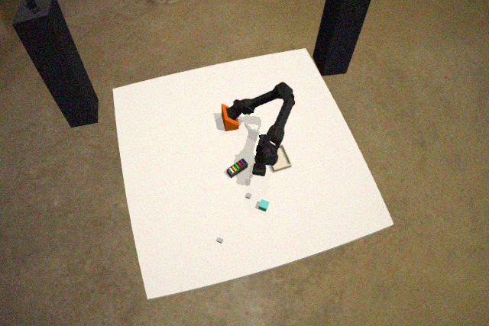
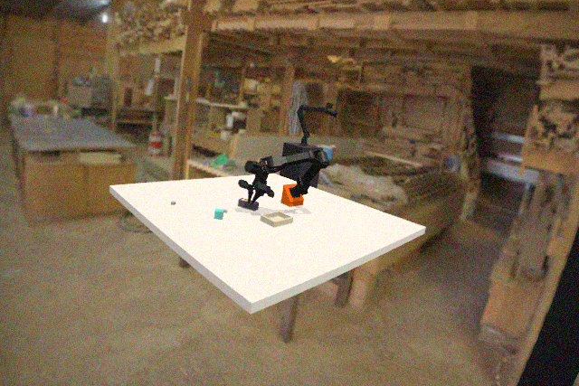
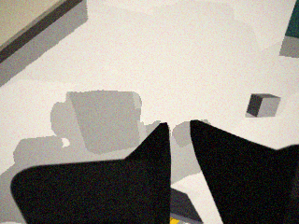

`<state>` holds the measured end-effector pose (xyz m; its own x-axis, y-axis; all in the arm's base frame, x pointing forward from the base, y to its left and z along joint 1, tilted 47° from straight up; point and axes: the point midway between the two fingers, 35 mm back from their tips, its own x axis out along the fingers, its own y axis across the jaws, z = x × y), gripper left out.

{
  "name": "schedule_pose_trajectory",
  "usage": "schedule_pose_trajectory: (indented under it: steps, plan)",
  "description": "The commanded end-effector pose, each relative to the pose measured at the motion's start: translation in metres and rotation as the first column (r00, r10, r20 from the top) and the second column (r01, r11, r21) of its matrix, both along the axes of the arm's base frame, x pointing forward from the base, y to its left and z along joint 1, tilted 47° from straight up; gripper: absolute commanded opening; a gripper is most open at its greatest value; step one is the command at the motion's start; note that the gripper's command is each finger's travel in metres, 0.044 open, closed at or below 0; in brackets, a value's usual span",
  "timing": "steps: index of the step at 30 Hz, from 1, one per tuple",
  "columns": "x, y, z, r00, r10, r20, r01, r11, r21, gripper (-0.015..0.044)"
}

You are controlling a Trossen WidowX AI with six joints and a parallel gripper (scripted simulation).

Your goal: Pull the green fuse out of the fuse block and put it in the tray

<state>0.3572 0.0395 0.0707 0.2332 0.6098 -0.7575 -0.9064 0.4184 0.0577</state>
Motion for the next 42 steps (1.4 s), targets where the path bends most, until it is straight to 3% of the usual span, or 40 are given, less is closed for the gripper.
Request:
schedule_pose_trajectory:
  steps: [1, 4, 8, 42]
  plan:
    - [-0.02, -0.041, -0.034, 0.944, -0.16, -0.289, 0.18, 0.983, 0.045, 0.0065]
    - [-0.041, -0.068, -0.054, 0.828, -0.248, -0.503, 0.321, 0.945, 0.062, 0.0065]
    - [-0.05, -0.082, -0.062, 0.726, -0.272, -0.632, 0.407, 0.91, 0.076, 0.0065]
    - [-0.049, -0.061, -0.08, 0.726, -0.271, -0.631, 0.407, 0.91, 0.077, 0.0065]
